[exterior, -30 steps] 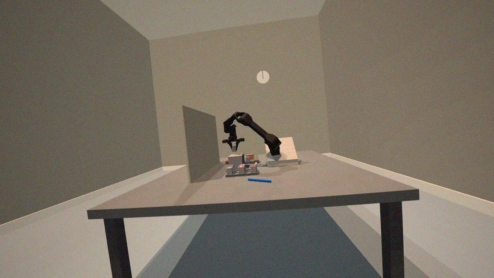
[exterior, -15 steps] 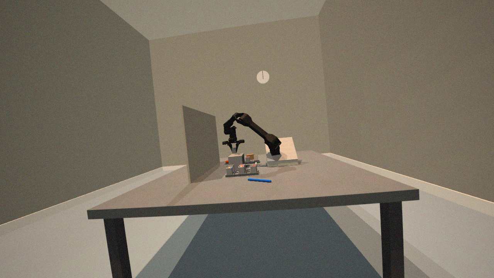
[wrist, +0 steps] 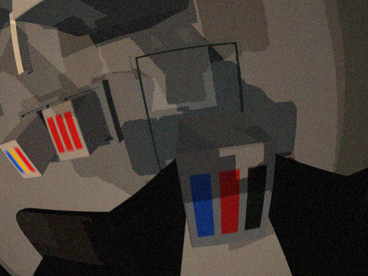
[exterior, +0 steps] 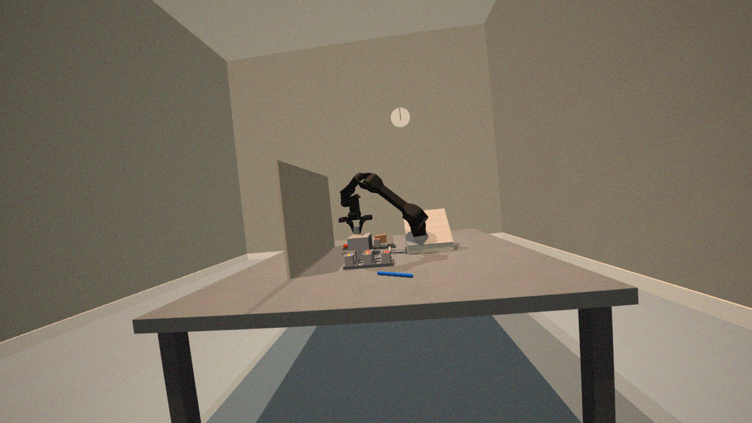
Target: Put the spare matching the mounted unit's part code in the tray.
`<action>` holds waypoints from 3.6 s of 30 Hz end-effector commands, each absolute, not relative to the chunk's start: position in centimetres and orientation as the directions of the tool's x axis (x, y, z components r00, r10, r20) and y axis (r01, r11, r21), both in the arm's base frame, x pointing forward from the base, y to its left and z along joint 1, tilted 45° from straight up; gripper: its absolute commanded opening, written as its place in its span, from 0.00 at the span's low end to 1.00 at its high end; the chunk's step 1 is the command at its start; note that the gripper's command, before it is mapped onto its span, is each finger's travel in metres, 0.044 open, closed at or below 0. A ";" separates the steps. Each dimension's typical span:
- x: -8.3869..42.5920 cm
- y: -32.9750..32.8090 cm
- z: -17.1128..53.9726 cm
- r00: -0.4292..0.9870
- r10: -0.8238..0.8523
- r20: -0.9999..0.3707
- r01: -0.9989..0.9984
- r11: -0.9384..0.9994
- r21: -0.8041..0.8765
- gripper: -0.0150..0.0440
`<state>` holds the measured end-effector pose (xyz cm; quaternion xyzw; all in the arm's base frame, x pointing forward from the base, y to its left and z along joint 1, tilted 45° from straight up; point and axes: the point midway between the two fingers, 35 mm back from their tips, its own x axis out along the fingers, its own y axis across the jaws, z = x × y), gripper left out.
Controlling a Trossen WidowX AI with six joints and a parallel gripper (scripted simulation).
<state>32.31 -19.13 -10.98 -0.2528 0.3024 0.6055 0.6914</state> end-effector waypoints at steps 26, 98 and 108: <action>32.5 -17.0 -12.8 0.085 0.690 -0.719 -0.990 0.141 0.019 0.25; 32.4 -17.4 -12.5 0.084 0.688 -0.721 -0.990 0.139 0.018 1.00; 31.4 -21.6 -7.7 0.083 0.691 -0.718 -0.990 0.140 0.021 1.00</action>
